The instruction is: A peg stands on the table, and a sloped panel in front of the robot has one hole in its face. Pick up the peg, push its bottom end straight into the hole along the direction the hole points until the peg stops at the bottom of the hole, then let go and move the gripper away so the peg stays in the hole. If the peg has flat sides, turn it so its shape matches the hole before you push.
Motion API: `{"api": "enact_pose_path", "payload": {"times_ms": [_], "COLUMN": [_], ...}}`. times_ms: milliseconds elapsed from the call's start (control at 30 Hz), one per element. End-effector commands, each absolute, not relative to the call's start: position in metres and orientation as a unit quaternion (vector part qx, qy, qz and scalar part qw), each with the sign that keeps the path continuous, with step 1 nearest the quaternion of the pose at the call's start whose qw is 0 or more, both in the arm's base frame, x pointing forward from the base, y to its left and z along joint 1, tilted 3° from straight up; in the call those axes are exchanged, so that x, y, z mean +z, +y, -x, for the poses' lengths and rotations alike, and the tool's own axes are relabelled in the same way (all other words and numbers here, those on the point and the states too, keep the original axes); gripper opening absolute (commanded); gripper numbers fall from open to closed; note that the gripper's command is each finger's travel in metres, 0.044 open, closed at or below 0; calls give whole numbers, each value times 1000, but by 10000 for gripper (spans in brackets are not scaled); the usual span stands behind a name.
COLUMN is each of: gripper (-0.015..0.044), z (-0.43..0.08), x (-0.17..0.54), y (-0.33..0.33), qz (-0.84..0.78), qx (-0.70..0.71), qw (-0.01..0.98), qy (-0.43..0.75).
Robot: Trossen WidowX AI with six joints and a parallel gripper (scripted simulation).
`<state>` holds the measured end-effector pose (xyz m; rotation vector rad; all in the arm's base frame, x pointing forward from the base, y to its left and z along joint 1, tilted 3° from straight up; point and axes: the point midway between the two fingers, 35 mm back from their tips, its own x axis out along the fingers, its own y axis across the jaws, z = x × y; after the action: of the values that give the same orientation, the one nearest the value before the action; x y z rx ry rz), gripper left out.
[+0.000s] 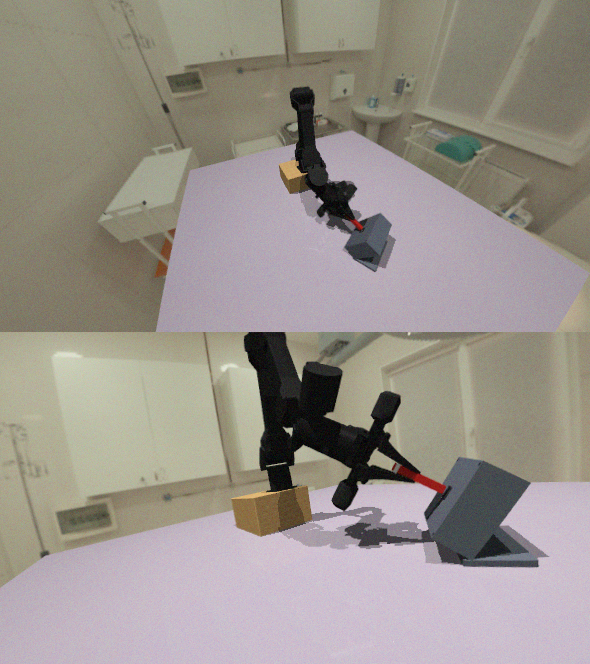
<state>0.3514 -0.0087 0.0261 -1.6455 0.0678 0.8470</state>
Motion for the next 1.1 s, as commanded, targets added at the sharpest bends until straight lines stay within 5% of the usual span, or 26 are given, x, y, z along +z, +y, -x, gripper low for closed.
{"api": "enact_pose_path", "payload": {"times_ms": [0, 1067], "gripper": [0, 0], "z": [-353, -363], "x": [22, 16], "y": [-9, -4], "qz": [708, 708], "qx": [367, 367], "qw": [603, 603], "qy": [33, 33]}}
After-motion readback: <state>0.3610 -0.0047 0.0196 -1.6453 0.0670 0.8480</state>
